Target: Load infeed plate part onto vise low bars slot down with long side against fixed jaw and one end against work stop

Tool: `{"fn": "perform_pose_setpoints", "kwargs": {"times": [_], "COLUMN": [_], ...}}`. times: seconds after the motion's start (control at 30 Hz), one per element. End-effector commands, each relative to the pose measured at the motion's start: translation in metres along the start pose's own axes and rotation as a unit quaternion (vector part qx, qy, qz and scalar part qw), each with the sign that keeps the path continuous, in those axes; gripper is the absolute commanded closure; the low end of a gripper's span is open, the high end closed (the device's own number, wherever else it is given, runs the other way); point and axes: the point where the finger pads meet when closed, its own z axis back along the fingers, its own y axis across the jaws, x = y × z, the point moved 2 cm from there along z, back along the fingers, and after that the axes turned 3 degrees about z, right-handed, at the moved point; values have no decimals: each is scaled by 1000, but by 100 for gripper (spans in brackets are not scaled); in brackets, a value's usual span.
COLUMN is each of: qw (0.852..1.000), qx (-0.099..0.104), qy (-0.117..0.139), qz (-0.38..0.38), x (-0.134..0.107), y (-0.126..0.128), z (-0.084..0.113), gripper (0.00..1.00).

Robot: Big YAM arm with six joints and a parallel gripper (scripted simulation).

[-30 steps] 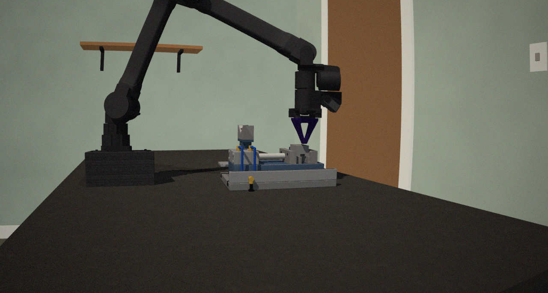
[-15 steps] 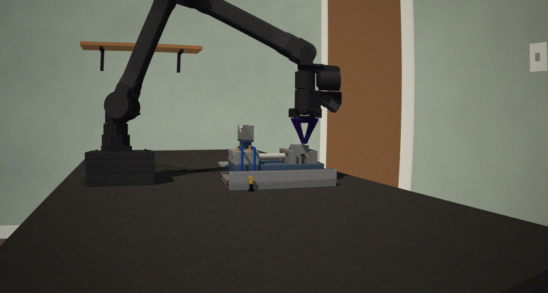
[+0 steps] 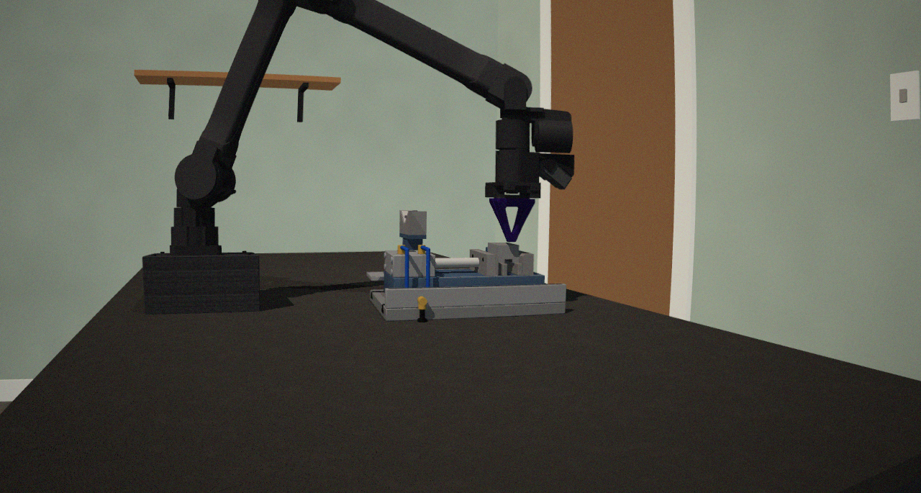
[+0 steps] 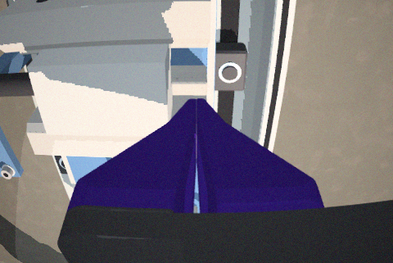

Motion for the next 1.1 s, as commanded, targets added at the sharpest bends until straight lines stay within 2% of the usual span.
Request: {"fn": "perform_pose_setpoints", "kwargs": {"times": [0.0, 0.57, 1.07], "qw": [1000, 1000, 1000], "qx": [-3, -5, -4], "qy": [-9, -17, -14], "qz": [2, 2, 2], "x": [15, 22, 20], "y": [2, 0, 0], "z": [1, 7, 5], "gripper": [100, 100, 100]}}
